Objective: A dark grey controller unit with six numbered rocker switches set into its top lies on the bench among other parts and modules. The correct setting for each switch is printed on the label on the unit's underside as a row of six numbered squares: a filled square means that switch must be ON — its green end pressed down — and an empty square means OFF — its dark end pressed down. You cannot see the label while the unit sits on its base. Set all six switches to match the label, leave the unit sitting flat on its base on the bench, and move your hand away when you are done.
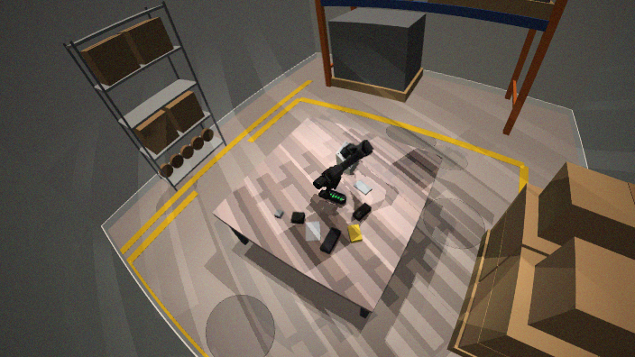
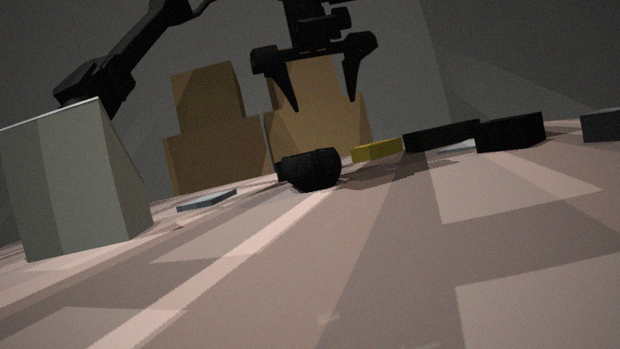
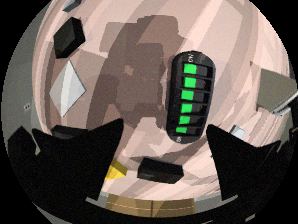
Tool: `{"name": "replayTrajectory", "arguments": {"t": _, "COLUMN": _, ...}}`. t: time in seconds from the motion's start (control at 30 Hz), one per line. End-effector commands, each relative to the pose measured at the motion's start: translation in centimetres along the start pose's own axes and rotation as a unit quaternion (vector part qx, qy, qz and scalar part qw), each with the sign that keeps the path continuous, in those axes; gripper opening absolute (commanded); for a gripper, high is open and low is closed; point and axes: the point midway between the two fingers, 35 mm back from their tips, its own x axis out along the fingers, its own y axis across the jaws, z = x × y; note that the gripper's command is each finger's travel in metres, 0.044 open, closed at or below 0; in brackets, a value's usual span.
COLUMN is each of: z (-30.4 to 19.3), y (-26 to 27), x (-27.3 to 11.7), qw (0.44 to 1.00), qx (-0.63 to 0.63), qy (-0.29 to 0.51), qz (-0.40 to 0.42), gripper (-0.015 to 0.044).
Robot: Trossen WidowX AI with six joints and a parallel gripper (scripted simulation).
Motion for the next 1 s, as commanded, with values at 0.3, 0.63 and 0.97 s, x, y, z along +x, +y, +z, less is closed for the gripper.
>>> {"name": "replayTrajectory", "arguments": {"t": 0.3, "z": -4.5, "y": 1.3, "x": 4.8, "qw": 0.991, "qx": -0.005, "qy": -0.002, "qz": -0.131, "gripper": 0.0072}}
{"name": "replayTrajectory", "arguments": {"t": 0.63, "z": -4.8, "y": 1.3, "x": 5.1, "qw": 0.990, "qx": -0.005, "qy": -0.002, "qz": -0.139, "gripper": 0.0000}}
{"name": "replayTrajectory", "arguments": {"t": 0.97, "z": -4.8, "y": 1.4, "x": 6.4, "qw": 0.990, "qx": -0.005, "qy": -0.002, "qz": -0.139, "gripper": 0.0000}}
